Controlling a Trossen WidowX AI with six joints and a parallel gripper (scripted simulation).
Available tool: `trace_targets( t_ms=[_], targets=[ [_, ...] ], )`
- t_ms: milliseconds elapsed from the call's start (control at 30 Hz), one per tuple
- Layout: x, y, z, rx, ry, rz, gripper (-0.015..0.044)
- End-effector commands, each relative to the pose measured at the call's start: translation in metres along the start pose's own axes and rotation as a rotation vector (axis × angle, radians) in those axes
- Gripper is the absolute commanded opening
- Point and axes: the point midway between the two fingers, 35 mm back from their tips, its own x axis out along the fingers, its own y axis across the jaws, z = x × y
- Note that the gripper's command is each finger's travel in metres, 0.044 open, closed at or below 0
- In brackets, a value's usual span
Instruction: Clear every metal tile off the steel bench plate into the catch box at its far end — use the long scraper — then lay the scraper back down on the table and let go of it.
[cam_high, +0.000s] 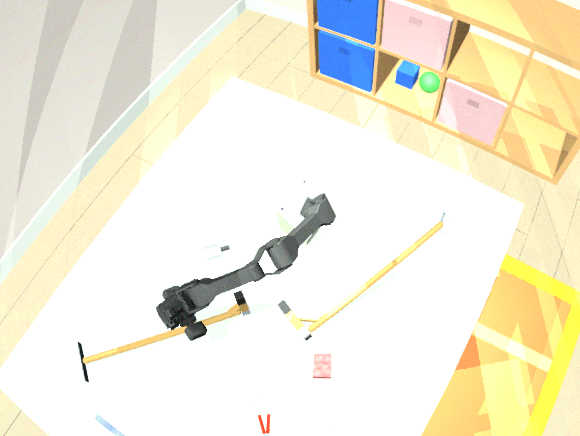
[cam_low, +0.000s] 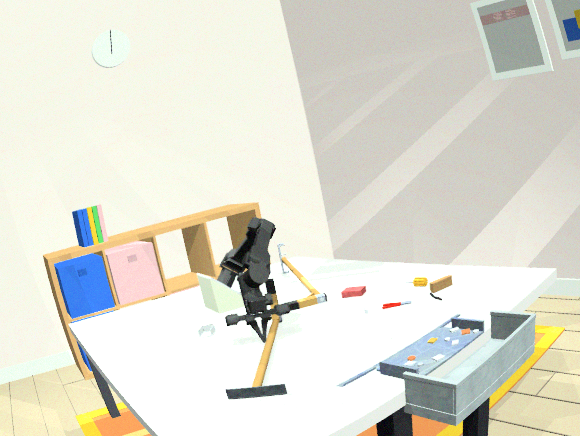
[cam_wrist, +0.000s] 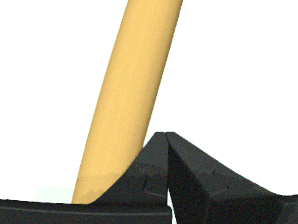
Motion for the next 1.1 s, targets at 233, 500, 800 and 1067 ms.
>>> trace_targets(
  t_ms=[233, 500, 800, 1067],
  targets=[
    [0.003, 0.018, 0.007, -0.013, -0.007, 0.008, 0.0],
    [0.004, 0.026, 0.009, -0.013, -0.008, 0.009, 0.0],
    [0.005, 0.035, 0.011, -0.013, -0.008, 0.01, 0.0],
    [0.006, 0.042, 0.012, -0.012, -0.008, 0.011, 0.0]
  ],
)
